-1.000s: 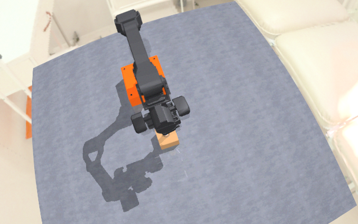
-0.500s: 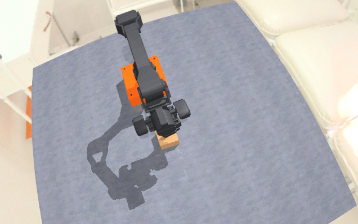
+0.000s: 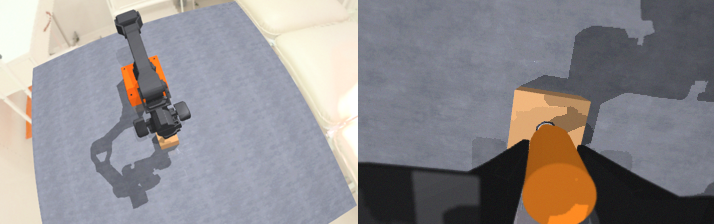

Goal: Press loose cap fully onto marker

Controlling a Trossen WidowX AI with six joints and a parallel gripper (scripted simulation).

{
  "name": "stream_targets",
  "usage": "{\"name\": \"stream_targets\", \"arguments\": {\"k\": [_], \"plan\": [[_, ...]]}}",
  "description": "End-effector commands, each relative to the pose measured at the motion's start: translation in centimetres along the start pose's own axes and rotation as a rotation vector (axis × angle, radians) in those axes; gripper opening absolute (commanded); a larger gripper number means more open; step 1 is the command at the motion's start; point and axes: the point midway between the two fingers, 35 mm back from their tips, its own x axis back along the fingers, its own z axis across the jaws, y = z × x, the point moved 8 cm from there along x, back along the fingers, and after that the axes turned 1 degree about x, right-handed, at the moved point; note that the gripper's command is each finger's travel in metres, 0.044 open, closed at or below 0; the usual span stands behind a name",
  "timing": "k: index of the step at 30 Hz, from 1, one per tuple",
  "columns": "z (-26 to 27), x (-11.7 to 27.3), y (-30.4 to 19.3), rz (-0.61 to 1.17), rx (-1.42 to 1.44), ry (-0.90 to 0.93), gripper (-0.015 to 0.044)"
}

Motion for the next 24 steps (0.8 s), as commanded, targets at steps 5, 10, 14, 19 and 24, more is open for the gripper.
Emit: {"name": "stream_targets", "arguments": {"k": [5,10,14,19,24], "plan": [[0.0,-2.7,-0.4,0.037,-0.003,-0.001,0.0000],[0.0,-3.4,-0.3,0.037,-0.003,-0.001,0.0000],[0.0,-4.1,-0.2,0.037,-0.003,-0.001,0.0000],[-0.1,-4.8,-0.1,0.037,-0.003,-0.001,0.0000],[-0.1,-5.5,0.2,0.037,-0.003,-0.001,0.0000]]}}
